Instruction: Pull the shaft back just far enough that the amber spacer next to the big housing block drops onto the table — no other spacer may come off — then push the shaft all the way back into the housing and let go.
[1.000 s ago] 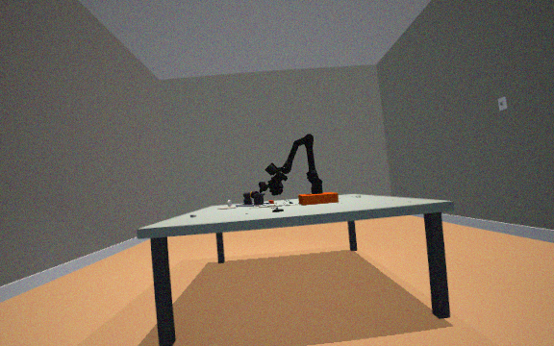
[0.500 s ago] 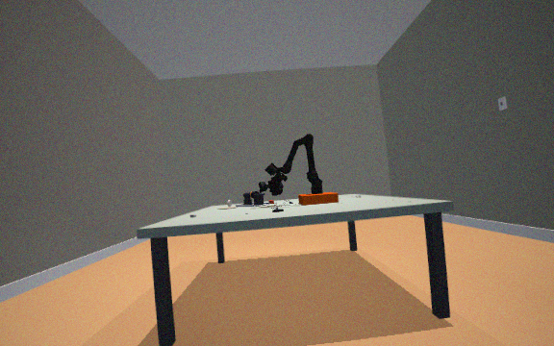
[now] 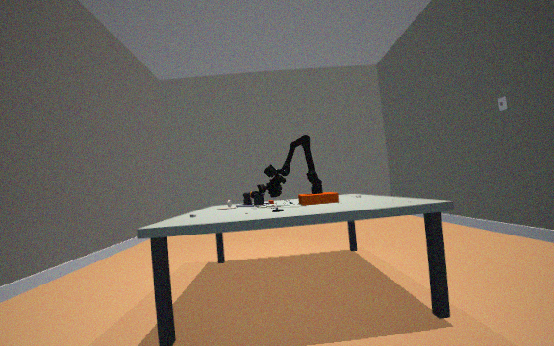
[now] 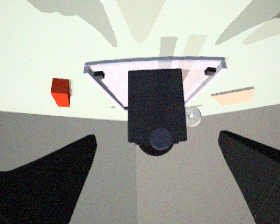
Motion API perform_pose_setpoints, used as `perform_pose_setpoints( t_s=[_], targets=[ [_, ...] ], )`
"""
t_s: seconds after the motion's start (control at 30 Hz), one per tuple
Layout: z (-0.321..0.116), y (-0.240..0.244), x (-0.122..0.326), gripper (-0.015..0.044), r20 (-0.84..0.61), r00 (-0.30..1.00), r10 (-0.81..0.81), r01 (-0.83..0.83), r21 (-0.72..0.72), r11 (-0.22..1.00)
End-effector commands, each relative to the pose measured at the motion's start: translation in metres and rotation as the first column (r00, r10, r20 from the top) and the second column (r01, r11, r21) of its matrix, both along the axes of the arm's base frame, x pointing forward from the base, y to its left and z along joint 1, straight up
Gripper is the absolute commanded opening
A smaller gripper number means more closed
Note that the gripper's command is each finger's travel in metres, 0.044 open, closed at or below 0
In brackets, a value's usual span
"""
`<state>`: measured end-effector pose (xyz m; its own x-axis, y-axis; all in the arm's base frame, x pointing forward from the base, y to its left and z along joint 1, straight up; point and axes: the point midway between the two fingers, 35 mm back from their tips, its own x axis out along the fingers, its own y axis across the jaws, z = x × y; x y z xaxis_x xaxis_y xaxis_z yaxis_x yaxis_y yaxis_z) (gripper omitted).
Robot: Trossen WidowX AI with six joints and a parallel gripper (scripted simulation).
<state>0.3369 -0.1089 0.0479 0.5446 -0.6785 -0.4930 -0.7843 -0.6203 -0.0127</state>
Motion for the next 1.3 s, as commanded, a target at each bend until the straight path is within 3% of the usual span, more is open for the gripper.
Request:
perform_pose_setpoints(
  t_s=[0.0, 1.27],
  targets=[
    [-0.002, -0.005, 0.006, 0.044, 0.006, 1.0, 0.004, -0.004, 0.0, 1.0],
    [-0.009, -0.015, 0.013, 0.044, 0.007, 1.0, 0.004, -0.004, -0.003, 1.0]
  ],
)
